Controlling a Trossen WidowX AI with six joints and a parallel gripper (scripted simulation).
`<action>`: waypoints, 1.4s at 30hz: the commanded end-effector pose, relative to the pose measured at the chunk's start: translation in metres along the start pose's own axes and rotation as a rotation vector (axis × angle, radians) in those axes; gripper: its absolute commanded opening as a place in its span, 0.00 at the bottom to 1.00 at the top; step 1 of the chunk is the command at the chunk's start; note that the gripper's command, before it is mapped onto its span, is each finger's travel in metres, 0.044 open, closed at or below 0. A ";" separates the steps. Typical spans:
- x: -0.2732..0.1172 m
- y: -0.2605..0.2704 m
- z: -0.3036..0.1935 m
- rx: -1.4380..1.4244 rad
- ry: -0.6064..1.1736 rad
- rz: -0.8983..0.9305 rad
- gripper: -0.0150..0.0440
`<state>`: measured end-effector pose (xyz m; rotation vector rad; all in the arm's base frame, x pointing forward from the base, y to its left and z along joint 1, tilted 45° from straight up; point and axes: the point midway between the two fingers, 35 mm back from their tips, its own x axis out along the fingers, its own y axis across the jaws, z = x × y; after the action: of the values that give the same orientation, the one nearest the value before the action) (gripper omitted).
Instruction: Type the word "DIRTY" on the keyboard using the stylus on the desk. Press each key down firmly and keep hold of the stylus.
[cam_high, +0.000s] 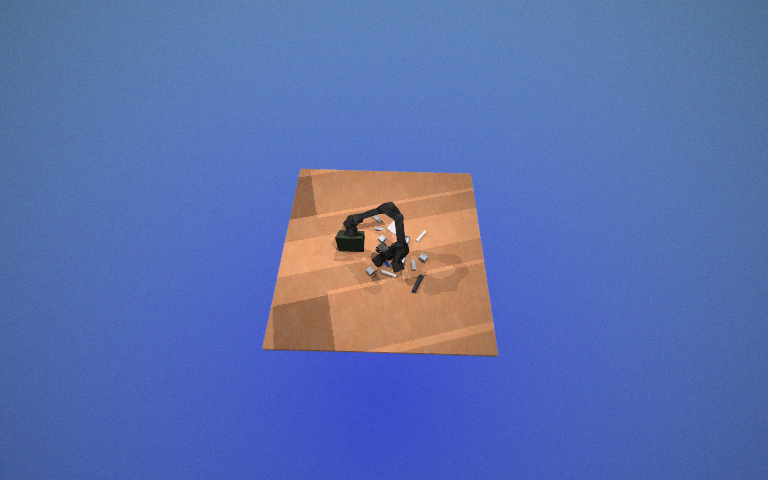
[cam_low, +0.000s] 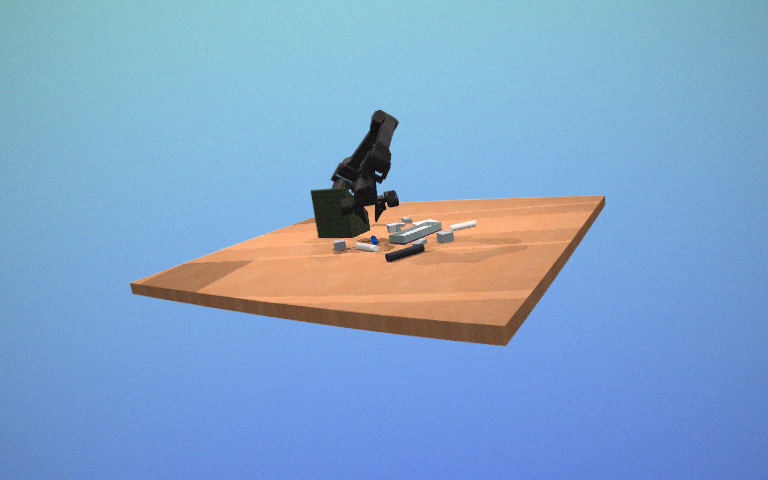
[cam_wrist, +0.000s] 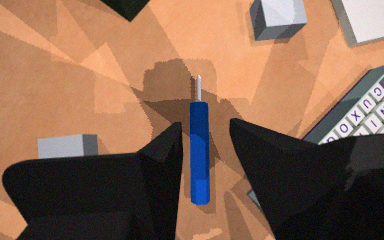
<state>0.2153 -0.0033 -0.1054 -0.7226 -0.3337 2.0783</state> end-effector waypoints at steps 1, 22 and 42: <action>-0.002 0.000 -0.002 0.059 -0.014 -0.018 0.51; 0.010 0.000 -0.008 0.059 -0.015 -0.018 0.51; 0.023 0.000 -0.015 0.059 -0.015 -0.019 0.51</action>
<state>0.2147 0.0130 -0.1236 -0.6716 -0.2886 2.0712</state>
